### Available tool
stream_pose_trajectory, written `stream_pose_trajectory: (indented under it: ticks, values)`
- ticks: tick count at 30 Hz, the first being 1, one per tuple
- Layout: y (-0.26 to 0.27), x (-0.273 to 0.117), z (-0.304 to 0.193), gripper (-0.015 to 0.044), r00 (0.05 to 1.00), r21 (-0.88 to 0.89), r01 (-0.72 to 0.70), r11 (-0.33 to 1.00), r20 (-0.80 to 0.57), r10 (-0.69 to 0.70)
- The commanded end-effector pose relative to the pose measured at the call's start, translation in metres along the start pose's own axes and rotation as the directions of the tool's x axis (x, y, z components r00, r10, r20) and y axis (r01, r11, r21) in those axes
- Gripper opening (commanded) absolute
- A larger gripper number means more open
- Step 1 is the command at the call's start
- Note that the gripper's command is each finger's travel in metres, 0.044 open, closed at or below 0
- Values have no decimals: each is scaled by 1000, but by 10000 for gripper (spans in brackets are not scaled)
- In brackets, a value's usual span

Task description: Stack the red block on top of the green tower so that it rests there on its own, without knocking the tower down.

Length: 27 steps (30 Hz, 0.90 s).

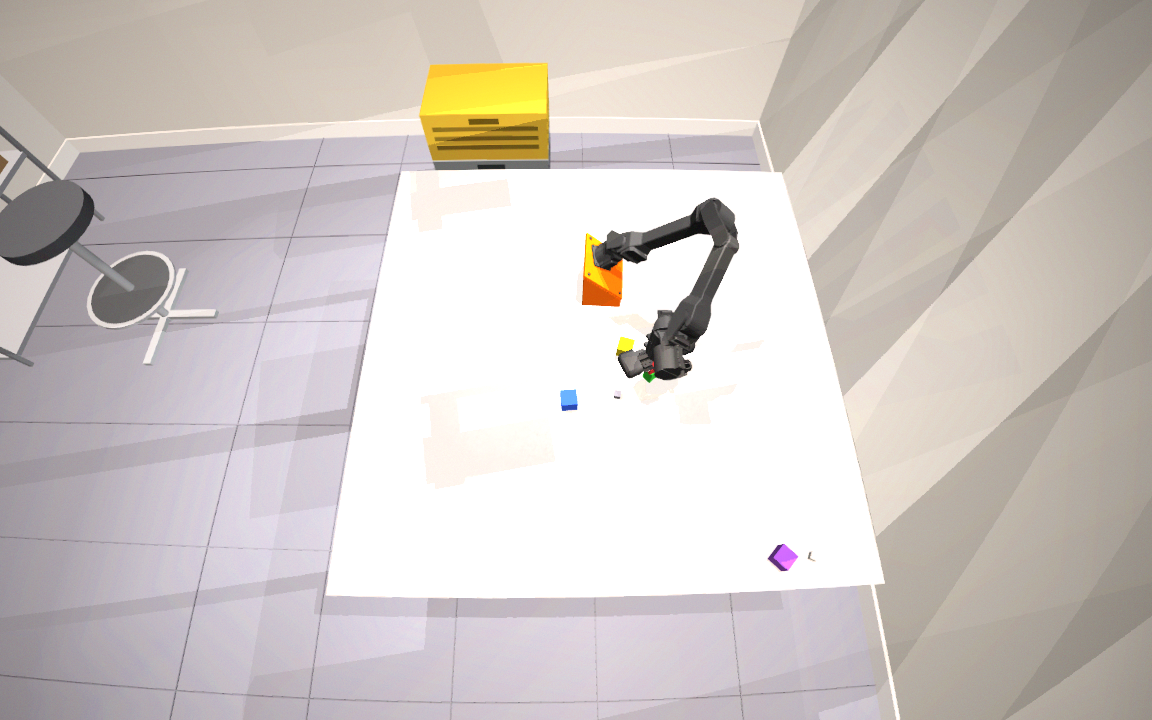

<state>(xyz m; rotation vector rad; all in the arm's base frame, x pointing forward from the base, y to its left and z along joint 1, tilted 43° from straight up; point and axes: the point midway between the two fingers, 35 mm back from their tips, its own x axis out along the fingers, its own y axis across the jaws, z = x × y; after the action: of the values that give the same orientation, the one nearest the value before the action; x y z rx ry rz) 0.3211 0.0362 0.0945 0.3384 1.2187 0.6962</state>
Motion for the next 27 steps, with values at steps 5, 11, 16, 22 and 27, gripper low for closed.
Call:
stream_pose_trajectory:
  ticks: [5,11,16,22,27]
  values:
    - [0,1,0,0,1000,4,-3,1000,2,3]
    - [0,0,0,0,1000,4,-3,1000,2,3]
    - [0,0,0,79,1000,3,-1,1000,-2,1]
    - [0,0,0,236,1000,3,-1,1000,-2,1]
    - [0,0,0,367,1000,3,-1,1000,-2,1]
